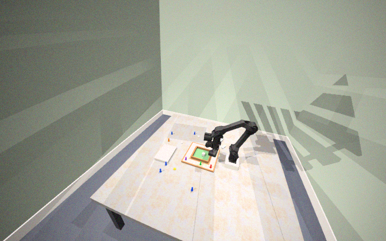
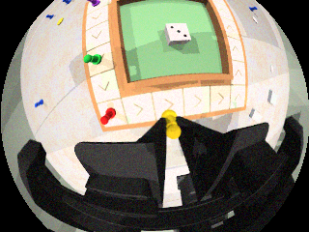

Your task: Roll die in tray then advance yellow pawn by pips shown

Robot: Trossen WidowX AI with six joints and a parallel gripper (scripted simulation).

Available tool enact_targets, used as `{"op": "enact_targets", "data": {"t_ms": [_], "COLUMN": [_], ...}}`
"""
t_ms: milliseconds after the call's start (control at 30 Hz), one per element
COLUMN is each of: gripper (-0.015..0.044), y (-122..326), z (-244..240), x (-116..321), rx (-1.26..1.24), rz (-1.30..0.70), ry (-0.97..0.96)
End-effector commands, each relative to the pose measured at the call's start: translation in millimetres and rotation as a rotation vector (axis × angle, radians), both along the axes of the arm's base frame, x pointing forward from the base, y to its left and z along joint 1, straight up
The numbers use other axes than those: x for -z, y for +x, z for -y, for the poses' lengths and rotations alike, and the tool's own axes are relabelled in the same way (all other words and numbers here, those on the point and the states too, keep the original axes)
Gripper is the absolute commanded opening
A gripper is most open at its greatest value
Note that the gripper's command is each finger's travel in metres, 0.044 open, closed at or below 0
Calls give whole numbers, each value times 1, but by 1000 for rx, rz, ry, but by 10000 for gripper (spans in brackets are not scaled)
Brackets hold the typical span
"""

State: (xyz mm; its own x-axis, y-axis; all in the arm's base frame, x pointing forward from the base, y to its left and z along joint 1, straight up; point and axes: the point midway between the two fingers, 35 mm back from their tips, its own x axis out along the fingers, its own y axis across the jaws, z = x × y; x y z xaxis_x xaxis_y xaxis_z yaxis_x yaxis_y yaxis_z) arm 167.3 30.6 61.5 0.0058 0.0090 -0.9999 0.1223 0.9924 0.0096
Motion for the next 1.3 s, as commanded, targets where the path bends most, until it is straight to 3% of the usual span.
{"op": "enact_targets", "data": {"t_ms": [0,400,1267], "gripper": [0,0,0], "y": [1,-10,8], "z": [0,1,67], "x": [-23,-76,-40], "rx": [5,5,5], "rz": [13,12,14], "ry": [-2,-2,-10]}}
